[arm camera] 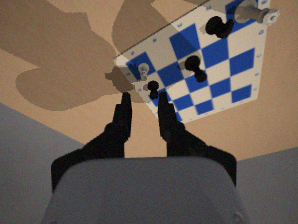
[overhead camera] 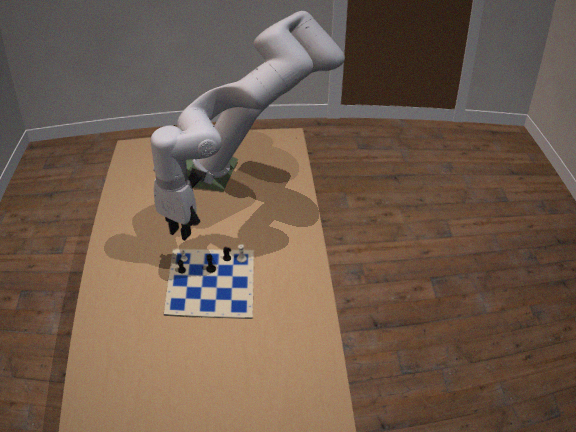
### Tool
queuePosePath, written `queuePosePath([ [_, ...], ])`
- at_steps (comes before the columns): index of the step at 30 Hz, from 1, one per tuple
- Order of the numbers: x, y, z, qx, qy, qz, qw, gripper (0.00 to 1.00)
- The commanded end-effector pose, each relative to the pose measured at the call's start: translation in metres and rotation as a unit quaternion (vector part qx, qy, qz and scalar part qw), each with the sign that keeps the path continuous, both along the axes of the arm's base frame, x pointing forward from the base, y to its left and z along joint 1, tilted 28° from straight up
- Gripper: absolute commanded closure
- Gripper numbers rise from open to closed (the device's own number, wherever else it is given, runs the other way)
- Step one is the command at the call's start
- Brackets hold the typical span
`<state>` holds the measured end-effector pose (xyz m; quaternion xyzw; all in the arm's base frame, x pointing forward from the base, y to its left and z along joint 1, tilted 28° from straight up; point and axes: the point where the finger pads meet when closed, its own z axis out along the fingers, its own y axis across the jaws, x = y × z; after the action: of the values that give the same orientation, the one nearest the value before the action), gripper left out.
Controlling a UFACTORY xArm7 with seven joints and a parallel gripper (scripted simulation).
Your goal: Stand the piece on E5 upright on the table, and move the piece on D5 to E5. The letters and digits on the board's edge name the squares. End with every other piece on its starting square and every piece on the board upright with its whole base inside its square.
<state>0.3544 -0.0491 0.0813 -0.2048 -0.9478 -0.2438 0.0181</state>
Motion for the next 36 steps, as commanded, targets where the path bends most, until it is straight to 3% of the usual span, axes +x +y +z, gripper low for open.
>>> queuePosePath([
  [1, 0.001, -0.001, 0.001, 0.000, -0.001, -0.001, 1.000, 0.66],
  [36, 0.002, 0.006, -0.013, 0.000, -0.001, -0.001, 1.000, 0.66],
])
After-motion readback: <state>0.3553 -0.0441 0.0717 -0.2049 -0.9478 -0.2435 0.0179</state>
